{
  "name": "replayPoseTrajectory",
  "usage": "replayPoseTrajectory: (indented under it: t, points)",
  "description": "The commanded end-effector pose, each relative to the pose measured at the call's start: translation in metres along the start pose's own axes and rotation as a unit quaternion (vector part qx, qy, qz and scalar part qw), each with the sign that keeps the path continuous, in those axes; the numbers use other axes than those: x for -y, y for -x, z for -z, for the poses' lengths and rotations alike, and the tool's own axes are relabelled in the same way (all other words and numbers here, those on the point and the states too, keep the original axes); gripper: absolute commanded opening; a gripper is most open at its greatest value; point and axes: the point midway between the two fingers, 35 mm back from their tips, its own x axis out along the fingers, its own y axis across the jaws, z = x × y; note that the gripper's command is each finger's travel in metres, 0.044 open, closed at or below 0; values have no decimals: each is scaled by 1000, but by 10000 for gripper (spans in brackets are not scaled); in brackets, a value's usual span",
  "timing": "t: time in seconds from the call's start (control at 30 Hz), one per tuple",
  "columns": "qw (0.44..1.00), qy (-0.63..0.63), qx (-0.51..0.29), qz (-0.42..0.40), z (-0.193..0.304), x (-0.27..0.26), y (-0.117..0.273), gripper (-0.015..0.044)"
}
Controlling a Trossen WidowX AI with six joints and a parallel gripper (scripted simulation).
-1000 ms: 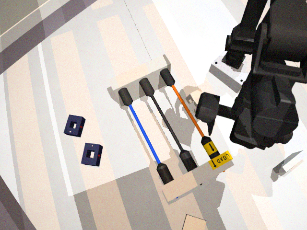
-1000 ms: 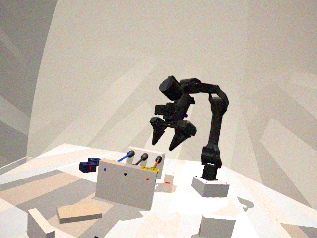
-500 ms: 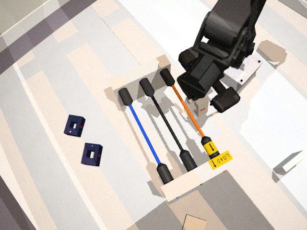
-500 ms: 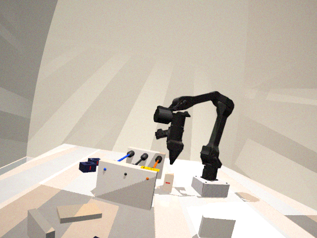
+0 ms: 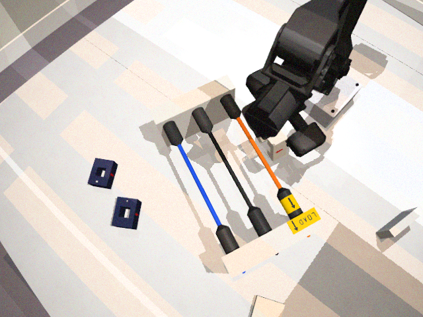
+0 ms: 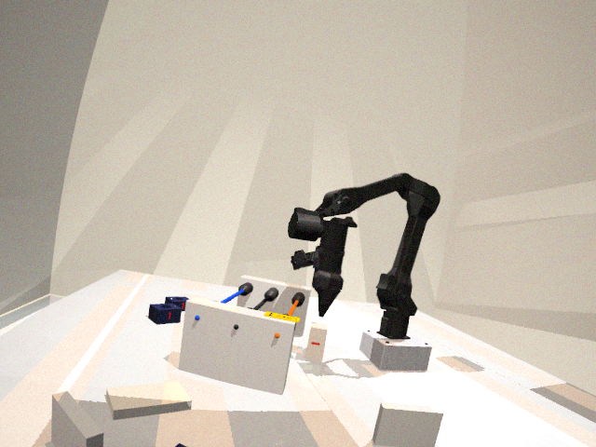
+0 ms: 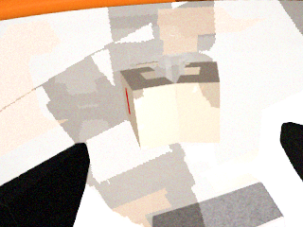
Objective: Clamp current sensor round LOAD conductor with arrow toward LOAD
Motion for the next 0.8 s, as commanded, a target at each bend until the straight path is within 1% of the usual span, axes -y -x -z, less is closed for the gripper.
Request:
replayPoseTrajectory:
  t: [0.0, 0.77]
  points:
    - [1000, -2, -2, -1, 0, 0, -8, 440]
    - [1000, -2, -2, -1, 2, 0, -44, 440]
